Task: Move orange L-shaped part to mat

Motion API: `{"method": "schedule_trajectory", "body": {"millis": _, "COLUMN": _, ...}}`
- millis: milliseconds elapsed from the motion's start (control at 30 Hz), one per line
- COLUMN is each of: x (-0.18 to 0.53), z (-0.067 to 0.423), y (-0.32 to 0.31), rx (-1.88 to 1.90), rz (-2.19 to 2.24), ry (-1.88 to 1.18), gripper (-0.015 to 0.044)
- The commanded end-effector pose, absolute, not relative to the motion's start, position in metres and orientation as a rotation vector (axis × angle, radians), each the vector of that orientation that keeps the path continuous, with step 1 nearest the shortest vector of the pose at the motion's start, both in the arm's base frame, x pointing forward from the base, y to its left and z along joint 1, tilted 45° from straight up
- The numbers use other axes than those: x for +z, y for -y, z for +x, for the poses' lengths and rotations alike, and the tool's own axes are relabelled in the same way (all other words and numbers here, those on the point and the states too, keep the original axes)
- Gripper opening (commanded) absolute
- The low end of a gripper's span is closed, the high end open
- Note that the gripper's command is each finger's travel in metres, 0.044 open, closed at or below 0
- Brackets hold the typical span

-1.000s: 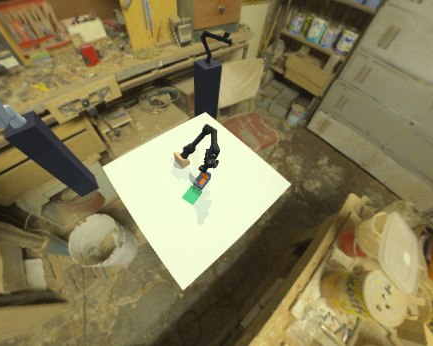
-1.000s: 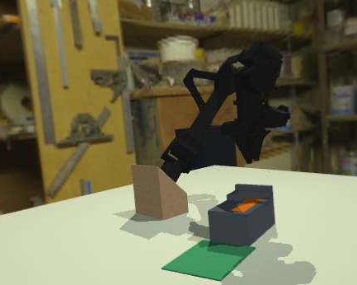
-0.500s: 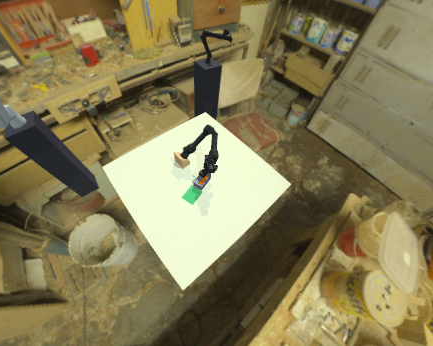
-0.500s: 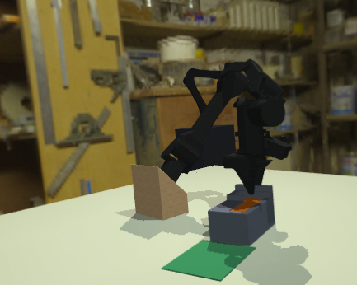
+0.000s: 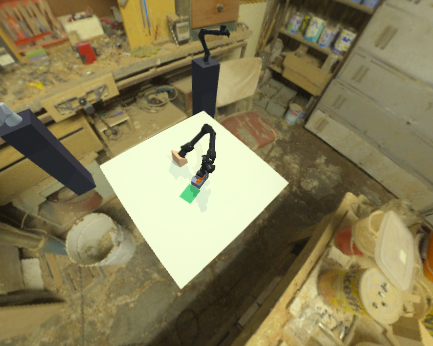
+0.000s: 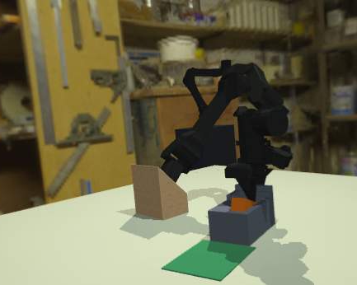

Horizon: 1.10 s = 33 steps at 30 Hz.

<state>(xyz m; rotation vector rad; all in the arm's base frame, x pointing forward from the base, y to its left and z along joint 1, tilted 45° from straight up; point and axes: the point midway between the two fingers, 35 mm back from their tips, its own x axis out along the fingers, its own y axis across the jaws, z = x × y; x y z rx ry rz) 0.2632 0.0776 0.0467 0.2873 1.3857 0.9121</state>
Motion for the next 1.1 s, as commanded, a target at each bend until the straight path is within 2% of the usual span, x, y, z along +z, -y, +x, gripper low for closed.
{"method": "schedule_trajectory", "body": {"millis": 0, "x": 0.041, "z": 0.261, "y": -0.083, "rx": 0.913, "rz": 0.296, "ry": -1.389, "gripper": 0.0180}}
{"method": "schedule_trajectory", "body": {"millis": 1067, "x": 0.053, "z": 0.256, "y": -0.087, "rx": 0.913, "rz": 0.297, "ry": -1.390, "gripper": 0.0180}}
